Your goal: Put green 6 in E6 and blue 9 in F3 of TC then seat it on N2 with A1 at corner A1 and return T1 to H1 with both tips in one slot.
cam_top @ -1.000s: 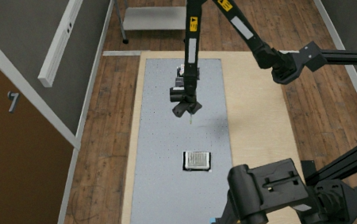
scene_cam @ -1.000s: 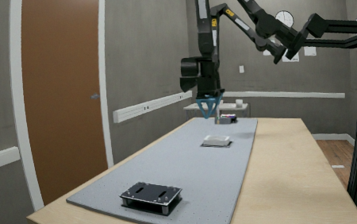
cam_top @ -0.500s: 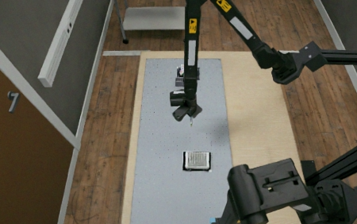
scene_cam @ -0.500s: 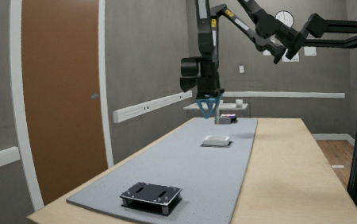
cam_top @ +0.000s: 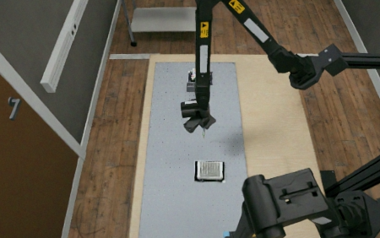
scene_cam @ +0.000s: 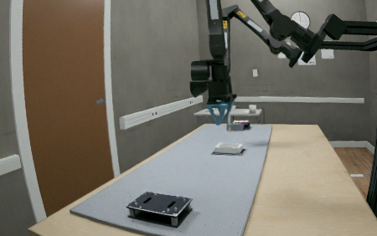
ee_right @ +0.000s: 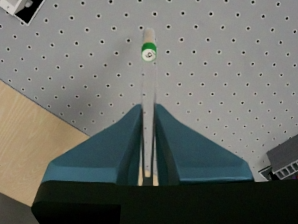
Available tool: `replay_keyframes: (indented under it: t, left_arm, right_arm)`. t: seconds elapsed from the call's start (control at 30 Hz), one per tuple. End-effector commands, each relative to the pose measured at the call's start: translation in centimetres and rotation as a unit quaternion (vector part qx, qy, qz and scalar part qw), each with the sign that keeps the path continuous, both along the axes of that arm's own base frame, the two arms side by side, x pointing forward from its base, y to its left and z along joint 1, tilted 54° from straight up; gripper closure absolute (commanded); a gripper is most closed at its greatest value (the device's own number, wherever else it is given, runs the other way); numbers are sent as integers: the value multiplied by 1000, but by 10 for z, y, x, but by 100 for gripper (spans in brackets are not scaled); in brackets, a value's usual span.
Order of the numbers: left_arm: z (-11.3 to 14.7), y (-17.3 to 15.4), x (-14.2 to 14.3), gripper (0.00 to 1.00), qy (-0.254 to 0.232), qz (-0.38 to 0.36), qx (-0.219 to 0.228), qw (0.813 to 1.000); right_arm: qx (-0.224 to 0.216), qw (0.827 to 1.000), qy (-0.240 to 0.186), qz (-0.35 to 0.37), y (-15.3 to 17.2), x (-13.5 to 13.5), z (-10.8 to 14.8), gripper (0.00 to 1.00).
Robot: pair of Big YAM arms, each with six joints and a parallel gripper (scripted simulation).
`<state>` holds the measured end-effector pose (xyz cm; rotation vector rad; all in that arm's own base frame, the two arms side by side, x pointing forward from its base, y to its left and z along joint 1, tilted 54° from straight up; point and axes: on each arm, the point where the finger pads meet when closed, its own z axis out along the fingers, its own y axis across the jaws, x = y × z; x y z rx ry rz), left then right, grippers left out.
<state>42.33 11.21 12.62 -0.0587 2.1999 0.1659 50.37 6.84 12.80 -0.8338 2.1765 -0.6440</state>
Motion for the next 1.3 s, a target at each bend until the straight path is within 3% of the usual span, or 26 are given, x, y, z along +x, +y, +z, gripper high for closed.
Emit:
replay_keyframes:
  t: [0.0,0.37,0.83,0.93,1.27]
  left_arm:
    - [0,0,0,0,-1,-2,2,1000]
    - [0,0,0,0,-1,-2,2,1000]
    - [0,0,0,0,-1,-2,2,1000]
    - [0,0,0,0,-1,-2,2,1000]
    - [0,0,0,0,-1,-2,2,1000]
  right_arm:
    - [3,1000,13,3,14,2,-13,91]
    - [3,1000,11,-7,19,4,-15,91]
    - [2,1000,13,3,52,2,-19,91]
    - [3,1000,11,-9,42,6,-19,91]
    - [1,1000,13,3,71,3,-23,91]
